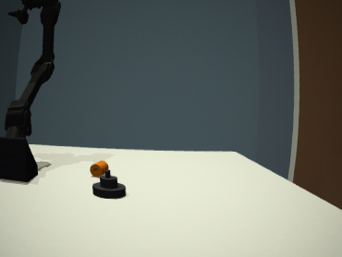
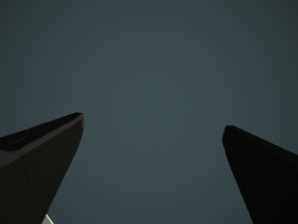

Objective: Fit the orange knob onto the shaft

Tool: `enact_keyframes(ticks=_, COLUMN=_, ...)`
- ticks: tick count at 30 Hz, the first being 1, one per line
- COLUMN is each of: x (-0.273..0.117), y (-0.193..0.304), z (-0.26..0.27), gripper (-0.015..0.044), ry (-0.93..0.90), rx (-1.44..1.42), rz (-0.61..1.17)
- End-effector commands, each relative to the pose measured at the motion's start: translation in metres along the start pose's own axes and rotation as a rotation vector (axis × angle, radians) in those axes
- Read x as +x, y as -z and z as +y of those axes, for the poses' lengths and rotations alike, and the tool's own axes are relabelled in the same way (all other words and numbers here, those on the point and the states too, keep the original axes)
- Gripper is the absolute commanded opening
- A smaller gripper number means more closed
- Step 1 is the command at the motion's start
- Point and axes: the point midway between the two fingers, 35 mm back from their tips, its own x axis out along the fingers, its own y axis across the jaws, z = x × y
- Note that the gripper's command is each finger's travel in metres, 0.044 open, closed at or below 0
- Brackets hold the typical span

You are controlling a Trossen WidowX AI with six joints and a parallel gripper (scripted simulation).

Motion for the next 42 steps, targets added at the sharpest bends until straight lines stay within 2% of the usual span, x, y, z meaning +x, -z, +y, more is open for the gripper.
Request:
enact_keyframes(ticks=1, x=-0.001, y=-0.002, z=-0.001, gripper=0.0426, ry=0.006, rx=0.005, rz=-0.008)
enact_keyframes(ticks=3, x=-0.007, y=-0.022, z=-0.007, gripper=0.044, ry=0.052, rx=0.041, rz=-0.073)
enact_keyframes(ticks=5, x=-0.025, y=-0.06, z=-0.016, gripper=0.044, ry=0.129, rx=0.114, rz=-0.216)
enact_keyframes(ticks=9, x=-0.075, y=-0.131, z=-0.022, gripper=0.044, ry=0.212, rx=0.249, rz=-0.529)
enact_keyframes(ticks=13, x=-0.138, y=-0.189, z=-0.013, gripper=0.044, ry=0.199, rx=0.354, rz=-0.844)
enact_keyframes(ticks=19, x=-0.235, y=-0.249, z=0.028, gripper=0.044, ry=0.002, rx=0.454, rz=-1.255)
enact_keyframes(ticks=25, x=-0.324, y=-0.269, z=0.085, gripper=0.044, ry=-0.342, rx=0.501, rz=-1.538)
enact_keyframes(ticks=30, x=-0.386, y=-0.272, z=0.147, gripper=0.044, ry=-0.682, rx=0.439, rz=-1.648)
enact_keyframes(ticks=34, x=-0.431, y=-0.263, z=0.206, gripper=0.044, ry=-0.99, rx=0.343, rz=-1.64)
enact_keyframes(ticks=38, x=-0.465, y=-0.243, z=0.271, gripper=0.044, ry=-1.296, rx=0.218, rz=-1.522)
enact_keyframes(ticks=42, x=-0.486, y=-0.213, z=0.335, gripper=0.044, ry=-1.549, rx=0.087, rz=-1.298)
